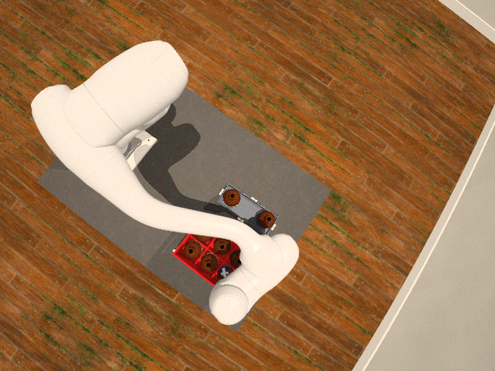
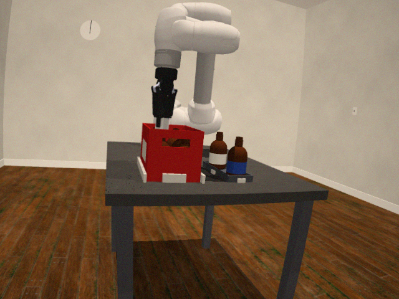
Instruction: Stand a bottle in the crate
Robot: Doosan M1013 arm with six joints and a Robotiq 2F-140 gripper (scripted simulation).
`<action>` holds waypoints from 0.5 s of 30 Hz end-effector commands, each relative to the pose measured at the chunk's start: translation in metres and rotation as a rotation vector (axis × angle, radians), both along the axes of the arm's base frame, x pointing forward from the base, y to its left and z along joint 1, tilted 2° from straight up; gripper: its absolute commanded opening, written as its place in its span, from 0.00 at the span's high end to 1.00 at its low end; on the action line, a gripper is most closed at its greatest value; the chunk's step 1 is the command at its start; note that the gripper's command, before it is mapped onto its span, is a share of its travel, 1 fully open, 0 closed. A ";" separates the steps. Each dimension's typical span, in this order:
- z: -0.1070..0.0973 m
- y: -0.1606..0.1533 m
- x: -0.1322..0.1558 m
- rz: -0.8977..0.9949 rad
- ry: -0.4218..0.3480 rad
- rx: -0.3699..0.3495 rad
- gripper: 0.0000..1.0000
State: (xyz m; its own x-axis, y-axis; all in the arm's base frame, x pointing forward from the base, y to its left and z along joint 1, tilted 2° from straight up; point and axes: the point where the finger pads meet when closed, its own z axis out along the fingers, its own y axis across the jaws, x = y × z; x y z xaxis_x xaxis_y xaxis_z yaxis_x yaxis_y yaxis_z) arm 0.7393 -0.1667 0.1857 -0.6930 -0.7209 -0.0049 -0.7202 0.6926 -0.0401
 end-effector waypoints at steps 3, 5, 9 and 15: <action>-0.001 0.000 0.000 0.000 0.000 0.000 1.00; -0.002 0.000 0.000 0.000 0.000 0.000 1.00; -0.003 0.000 0.000 0.000 0.000 0.000 1.00; -0.003 0.000 0.000 0.000 0.000 0.000 1.00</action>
State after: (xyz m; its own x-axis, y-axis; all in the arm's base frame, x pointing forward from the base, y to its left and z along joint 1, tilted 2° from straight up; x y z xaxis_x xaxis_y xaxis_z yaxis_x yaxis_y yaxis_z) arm 0.7394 -0.1668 0.1824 -0.6930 -0.7209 -0.0049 -0.7202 0.6926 -0.0401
